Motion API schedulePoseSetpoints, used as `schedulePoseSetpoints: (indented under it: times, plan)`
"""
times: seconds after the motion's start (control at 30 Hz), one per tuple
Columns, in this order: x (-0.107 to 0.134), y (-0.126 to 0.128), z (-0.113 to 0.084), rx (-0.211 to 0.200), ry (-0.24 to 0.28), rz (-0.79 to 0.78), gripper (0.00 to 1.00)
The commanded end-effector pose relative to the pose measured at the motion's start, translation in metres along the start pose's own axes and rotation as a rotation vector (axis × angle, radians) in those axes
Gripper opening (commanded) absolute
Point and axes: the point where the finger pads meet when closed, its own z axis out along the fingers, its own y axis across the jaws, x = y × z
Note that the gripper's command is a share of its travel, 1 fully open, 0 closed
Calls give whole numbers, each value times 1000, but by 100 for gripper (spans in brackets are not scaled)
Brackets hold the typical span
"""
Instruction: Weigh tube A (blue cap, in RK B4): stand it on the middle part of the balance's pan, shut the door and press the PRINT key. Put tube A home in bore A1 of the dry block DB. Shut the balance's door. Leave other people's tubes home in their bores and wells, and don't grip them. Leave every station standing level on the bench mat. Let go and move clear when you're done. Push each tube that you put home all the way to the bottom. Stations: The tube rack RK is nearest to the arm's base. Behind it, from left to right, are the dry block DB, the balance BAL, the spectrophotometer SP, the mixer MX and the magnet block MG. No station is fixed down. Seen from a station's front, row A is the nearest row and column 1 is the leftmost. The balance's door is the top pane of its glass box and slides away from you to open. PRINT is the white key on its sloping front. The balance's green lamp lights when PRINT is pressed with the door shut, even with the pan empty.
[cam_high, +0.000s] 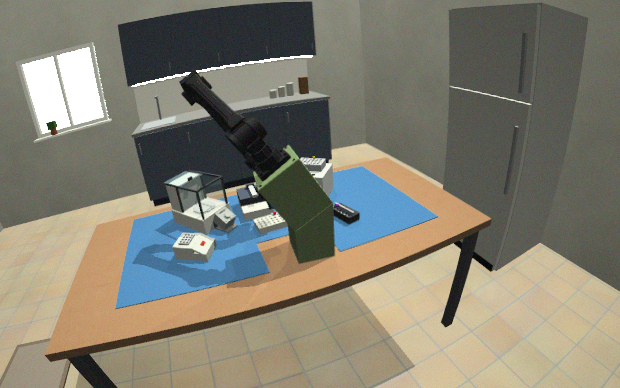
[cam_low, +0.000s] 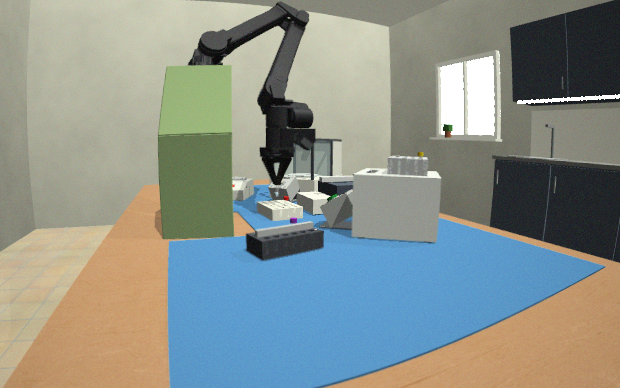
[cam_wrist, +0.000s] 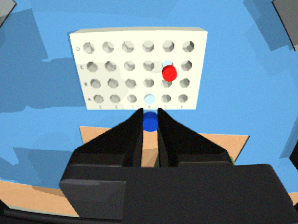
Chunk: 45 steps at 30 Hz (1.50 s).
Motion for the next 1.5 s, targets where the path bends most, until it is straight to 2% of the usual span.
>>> schedulePoseSetpoints:
  times: [0.0,0.17,0.2,1.47]
  plan:
    - [8,0,-13,0,11,3,9]
    - [8,0,-17,-1,10,2,9]
    - [2,-1,-17,-1,0,-3,9]
    - [4,1,-14,0,8,-5,9]
